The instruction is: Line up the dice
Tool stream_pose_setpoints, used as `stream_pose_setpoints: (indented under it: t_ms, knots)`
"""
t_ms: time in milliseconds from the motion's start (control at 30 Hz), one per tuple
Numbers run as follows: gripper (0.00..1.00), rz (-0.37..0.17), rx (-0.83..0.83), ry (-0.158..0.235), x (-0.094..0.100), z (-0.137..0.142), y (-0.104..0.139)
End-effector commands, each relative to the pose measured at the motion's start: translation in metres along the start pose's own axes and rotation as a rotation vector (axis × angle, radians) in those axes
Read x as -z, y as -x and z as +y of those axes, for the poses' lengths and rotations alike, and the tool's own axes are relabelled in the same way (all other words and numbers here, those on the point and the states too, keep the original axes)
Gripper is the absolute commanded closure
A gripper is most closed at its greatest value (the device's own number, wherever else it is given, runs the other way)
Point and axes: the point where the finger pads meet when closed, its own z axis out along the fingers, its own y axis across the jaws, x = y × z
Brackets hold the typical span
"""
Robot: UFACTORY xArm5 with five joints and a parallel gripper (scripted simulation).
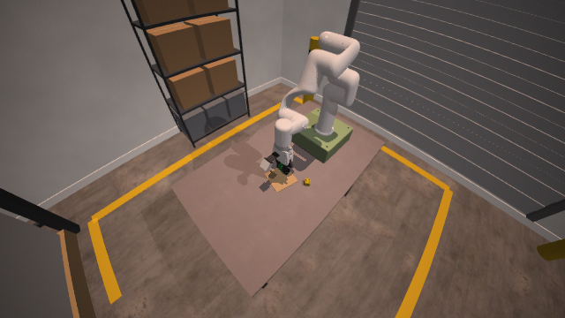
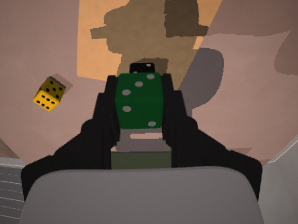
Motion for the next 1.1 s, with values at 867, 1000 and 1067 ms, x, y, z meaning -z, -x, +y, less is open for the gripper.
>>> stream_pose_setpoints:
  t_ms: [867,1000,1067]
  knots:
    - [0.73,0.004,0.000,0.000,-0.078,0.000,-0.003]
    - [0.73,0.004,0.000,0.000,-0.078,0.000,-0.003]
    - [0.73,0.004,0.000,0.000,-0.078,0.000,-0.003]
